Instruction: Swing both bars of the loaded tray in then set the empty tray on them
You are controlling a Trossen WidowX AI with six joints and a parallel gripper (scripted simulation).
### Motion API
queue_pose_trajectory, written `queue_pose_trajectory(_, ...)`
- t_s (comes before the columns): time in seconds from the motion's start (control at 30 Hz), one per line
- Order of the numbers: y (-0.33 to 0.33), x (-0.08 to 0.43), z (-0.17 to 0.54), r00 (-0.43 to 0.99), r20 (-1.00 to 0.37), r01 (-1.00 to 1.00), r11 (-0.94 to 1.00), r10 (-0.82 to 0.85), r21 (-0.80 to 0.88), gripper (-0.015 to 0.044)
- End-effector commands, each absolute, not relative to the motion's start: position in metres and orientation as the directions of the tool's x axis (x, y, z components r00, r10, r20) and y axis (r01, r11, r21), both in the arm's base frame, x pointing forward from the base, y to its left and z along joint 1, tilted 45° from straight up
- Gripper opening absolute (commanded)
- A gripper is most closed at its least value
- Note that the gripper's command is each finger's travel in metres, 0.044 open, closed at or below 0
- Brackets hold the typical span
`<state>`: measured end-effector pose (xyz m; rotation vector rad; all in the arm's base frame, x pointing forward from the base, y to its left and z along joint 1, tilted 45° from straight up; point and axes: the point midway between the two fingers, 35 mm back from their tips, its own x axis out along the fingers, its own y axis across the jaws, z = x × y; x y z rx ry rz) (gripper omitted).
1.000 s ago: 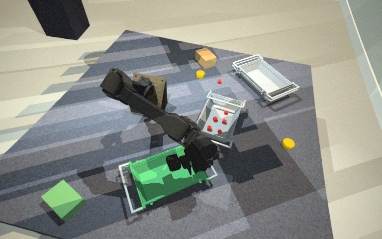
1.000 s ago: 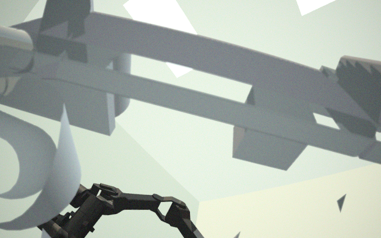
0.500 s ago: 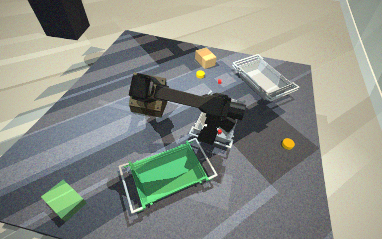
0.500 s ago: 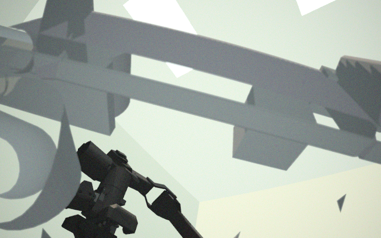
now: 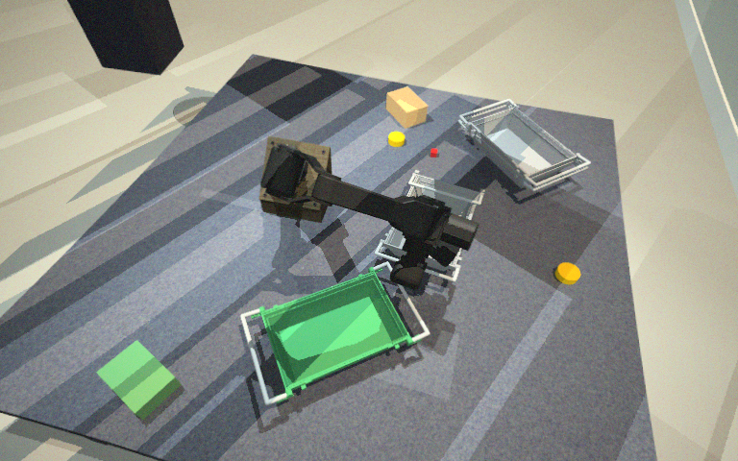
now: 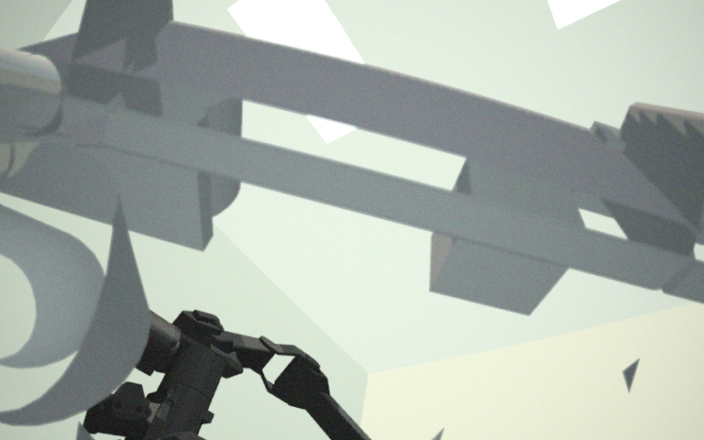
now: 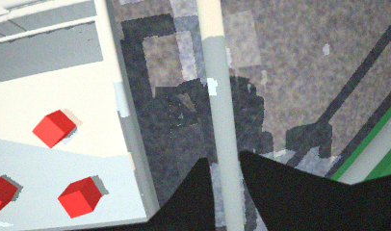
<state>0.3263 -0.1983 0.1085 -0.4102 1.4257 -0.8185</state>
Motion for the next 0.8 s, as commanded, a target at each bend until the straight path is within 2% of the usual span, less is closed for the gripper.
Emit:
queue_pose_trajectory(0.0, -0.203, 0.326, 0.103, -0.052, -0.706, 0.246, 0.676, -0.707, -0.695, 0.0082)
queue_pose_trajectory(0.77, -0.144, 0.341, 0.091, -0.052, -0.709, 0.246, 0.679, -0.703, -0.692, 0.0082)
